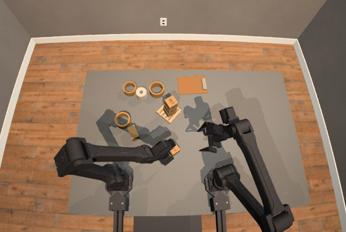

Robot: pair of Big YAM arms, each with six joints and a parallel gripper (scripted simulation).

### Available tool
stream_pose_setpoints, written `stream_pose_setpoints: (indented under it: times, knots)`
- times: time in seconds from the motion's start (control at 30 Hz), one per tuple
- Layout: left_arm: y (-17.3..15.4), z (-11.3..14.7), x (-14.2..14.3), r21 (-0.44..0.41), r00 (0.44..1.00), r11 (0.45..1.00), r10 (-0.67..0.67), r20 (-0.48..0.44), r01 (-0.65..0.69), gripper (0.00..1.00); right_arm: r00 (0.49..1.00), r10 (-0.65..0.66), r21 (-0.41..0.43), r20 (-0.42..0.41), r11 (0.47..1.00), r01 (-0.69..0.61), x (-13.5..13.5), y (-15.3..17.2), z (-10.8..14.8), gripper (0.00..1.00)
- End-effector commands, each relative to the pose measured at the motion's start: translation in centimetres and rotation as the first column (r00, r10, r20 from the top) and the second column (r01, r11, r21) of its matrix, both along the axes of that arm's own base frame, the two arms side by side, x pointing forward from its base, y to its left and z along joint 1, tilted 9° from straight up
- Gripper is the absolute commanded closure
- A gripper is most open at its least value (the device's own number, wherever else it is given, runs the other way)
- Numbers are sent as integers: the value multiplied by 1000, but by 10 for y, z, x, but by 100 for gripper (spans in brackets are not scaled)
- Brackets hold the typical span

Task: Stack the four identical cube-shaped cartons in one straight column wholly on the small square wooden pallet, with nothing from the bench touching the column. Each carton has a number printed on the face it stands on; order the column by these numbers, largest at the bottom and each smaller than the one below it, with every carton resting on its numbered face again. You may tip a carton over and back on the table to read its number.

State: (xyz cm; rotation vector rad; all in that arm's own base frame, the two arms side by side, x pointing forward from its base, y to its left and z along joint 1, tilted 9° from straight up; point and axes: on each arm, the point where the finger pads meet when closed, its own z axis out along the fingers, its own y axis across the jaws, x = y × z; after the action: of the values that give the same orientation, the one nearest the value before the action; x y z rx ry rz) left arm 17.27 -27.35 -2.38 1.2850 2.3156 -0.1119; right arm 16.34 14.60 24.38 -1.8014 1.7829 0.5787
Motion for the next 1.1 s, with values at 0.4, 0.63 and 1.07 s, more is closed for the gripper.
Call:
stream_pose_setpoints:
  times: [0.4,0.63,1.07]
  knots:
    - [-22,9,15,-40,999,999,-15,30,17,17,998,14,12,56,1000,-14,8,1,21,0]
    - [-29,5,21,-40,999,999,-15,30,17,17,998,14,12,56,1000,-14,8,1,21,0]
    - [-35,-10,27,-40,999,999,-15,30,17,17,998,14,12,56,1000,-14,8,1,21,0]
